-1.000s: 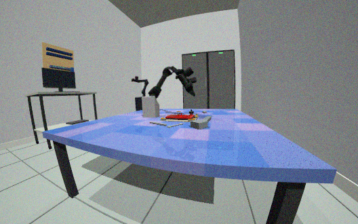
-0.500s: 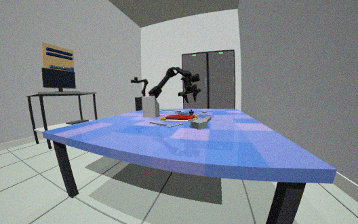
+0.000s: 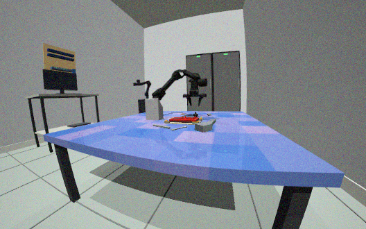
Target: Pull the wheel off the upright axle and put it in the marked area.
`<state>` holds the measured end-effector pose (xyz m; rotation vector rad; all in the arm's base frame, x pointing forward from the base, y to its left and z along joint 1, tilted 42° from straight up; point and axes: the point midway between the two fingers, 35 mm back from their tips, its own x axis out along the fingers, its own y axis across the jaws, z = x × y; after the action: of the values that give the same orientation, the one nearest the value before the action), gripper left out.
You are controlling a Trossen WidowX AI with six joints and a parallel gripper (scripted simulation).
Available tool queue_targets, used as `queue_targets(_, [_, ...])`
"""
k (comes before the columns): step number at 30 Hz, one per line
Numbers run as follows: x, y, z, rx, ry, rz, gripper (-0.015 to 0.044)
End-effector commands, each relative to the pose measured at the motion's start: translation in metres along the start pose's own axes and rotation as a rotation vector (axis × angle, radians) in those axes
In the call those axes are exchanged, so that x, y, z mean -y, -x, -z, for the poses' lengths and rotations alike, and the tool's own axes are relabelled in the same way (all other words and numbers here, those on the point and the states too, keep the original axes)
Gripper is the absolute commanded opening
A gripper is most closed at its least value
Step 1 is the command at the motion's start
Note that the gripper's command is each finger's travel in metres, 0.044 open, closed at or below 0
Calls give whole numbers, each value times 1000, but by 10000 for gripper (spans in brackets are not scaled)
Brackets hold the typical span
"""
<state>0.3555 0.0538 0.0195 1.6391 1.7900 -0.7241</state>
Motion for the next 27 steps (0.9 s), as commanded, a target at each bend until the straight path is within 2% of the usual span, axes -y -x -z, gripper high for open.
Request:
queue_targets(1, [-4,2,-2,6,-6,-5,300])
queue_targets(6, [-5,-2,-2,7,-6,-5,300])
queue_targets(15, [-6,-67,-2,4,-6,-5,300])
queue_targets(19, [-6,-72,-2,3,-6,-5,300])
queue_targets(21, [-5,-71,-1,7,2,8,247])
queue_targets(27, [-5,-71,-1,7,2,8,208])
